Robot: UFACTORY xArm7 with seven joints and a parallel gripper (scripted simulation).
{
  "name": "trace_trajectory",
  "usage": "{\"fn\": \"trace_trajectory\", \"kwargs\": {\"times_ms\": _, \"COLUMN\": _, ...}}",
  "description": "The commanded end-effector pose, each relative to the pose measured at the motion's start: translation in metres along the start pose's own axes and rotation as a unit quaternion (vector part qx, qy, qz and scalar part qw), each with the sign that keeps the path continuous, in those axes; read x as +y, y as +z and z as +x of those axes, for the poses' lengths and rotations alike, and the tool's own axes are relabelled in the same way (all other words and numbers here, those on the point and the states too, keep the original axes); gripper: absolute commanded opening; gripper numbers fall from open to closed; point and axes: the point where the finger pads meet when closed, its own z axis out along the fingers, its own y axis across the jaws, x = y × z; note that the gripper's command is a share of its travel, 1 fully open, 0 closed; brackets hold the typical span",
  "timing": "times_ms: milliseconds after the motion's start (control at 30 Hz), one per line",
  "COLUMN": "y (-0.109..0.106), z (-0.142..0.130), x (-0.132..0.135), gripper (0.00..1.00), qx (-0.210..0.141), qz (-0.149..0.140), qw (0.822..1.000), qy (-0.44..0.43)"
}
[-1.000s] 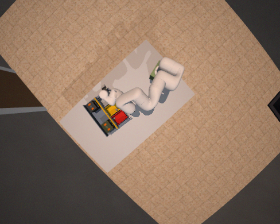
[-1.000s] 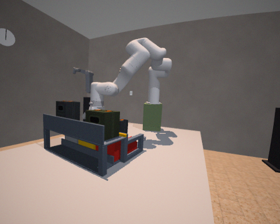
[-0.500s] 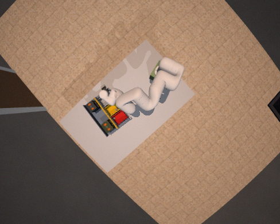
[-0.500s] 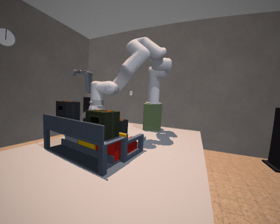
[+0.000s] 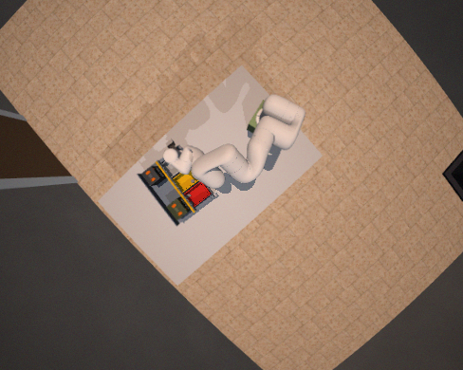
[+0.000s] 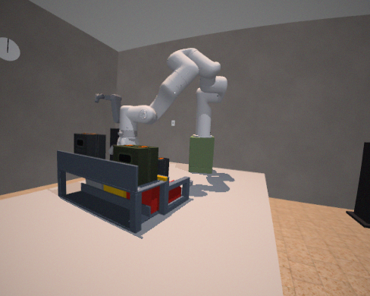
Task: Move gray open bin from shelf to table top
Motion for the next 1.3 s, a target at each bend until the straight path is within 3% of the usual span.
{"fn": "trace_trajectory", "kwargs": {"times_ms": 0, "y": -0.008, "z": 0.001, "x": -0.002, "gripper": 0.0, "qx": 0.001, "qz": 0.002, "qw": 1.0, "qy": 0.0}}
{"fn": "trace_trajectory", "kwargs": {"times_ms": 300, "y": -0.008, "z": 0.001, "x": -0.002, "gripper": 0.0, "qx": 0.001, "qz": 0.002, "qw": 1.0, "qy": 0.0}}
{"fn": "trace_trajectory", "kwargs": {"times_ms": 467, "y": -0.008, "z": 0.001, "x": 0.028, "gripper": 0.0, "qx": 0.001, "qz": 0.002, "qw": 1.0, "qy": 0.0}}
{"fn": "trace_trajectory", "kwargs": {"times_ms": 867, "y": -0.008, "z": 0.001, "x": 0.028, "gripper": 0.0, "qx": 0.001, "qz": 0.002, "qw": 1.0, "qy": 0.0}}
{"fn": "trace_trajectory", "kwargs": {"times_ms": 1033, "y": -0.008, "z": 0.001, "x": 0.057, "gripper": 0.0, "qx": 0.001, "qz": 0.002, "qw": 1.0, "qy": 0.0}}
{"fn": "trace_trajectory", "kwargs": {"times_ms": 1267, "y": -0.008, "z": 0.001, "x": 0.057, "gripper": 0.0, "qx": 0.001, "qz": 0.002, "qw": 1.0, "qy": 0.0}}
